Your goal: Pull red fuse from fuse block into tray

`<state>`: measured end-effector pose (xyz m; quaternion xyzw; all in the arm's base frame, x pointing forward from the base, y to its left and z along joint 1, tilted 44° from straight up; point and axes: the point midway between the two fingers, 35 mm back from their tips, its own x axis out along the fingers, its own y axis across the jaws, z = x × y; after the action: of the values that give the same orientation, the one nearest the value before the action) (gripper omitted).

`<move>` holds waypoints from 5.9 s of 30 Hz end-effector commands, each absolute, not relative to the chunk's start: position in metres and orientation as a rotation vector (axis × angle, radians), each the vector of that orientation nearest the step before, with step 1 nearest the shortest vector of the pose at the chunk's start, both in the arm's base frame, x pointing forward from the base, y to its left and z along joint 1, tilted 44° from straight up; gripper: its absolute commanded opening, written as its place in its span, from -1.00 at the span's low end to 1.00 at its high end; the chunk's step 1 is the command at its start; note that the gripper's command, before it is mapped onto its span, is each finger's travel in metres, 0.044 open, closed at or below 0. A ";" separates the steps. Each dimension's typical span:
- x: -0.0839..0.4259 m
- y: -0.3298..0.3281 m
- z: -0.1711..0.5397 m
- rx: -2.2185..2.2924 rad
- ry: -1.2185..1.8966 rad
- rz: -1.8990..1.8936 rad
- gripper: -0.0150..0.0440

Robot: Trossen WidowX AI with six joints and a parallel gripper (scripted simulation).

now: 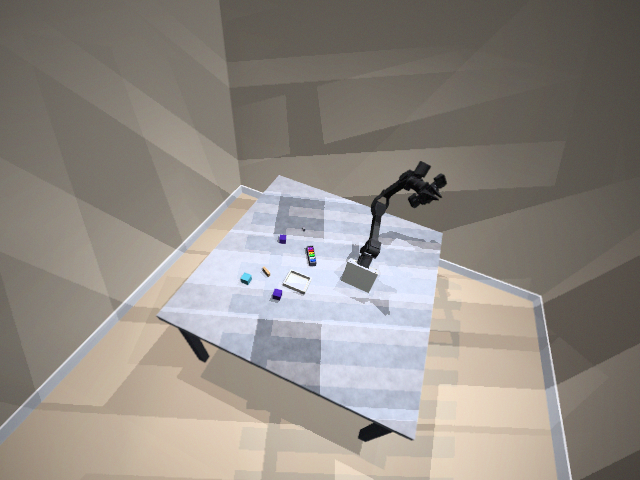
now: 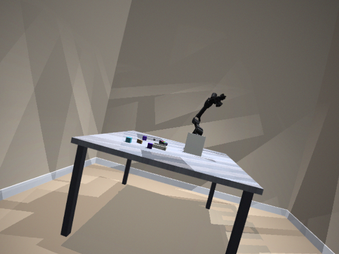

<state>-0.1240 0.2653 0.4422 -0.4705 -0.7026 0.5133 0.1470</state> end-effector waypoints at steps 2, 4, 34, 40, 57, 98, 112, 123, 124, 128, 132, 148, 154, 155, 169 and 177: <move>-0.069 0.315 0.400 -1.571 -1.583 1.570 -0.27; -0.042 0.330 0.384 -1.640 -1.409 1.577 -0.27; 0.300 0.239 0.167 -1.572 0.624 0.964 -0.27; 0.345 0.155 0.119 -1.427 0.991 0.676 -0.27; 0.333 -0.079 0.009 -0.954 1.705 -0.170 -0.27; 0.311 -0.118 -0.019 -0.918 1.750 -0.255 -0.27; 0.310 -0.123 -0.024 -0.918 1.750 -0.255 -0.27; 0.309 -0.125 -0.026 -0.912 1.750 -0.256 -0.33; 0.309 -0.125 -0.026 -0.912 1.750 -0.256 -0.36; 0.309 -0.125 -0.026 -0.912 1.750 -0.256 -0.45; 0.309 -0.125 -0.026 -0.912 1.750 -0.256 -0.49; 0.310 -0.120 -0.022 -0.913 1.750 -0.256 -0.49; 0.311 -0.118 -0.019 -0.913 1.750 -0.255 -0.49; 0.311 -0.118 -0.019 -0.913 1.750 -0.255 -0.49; 0.312 -0.113 -0.014 -0.914 1.750 -0.255 -0.49; 0.312 -0.111 -0.011 -0.915 1.750 -0.254 -0.49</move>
<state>0.3114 -0.1128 -0.0129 0.3865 -0.7381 0.1068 -0.5426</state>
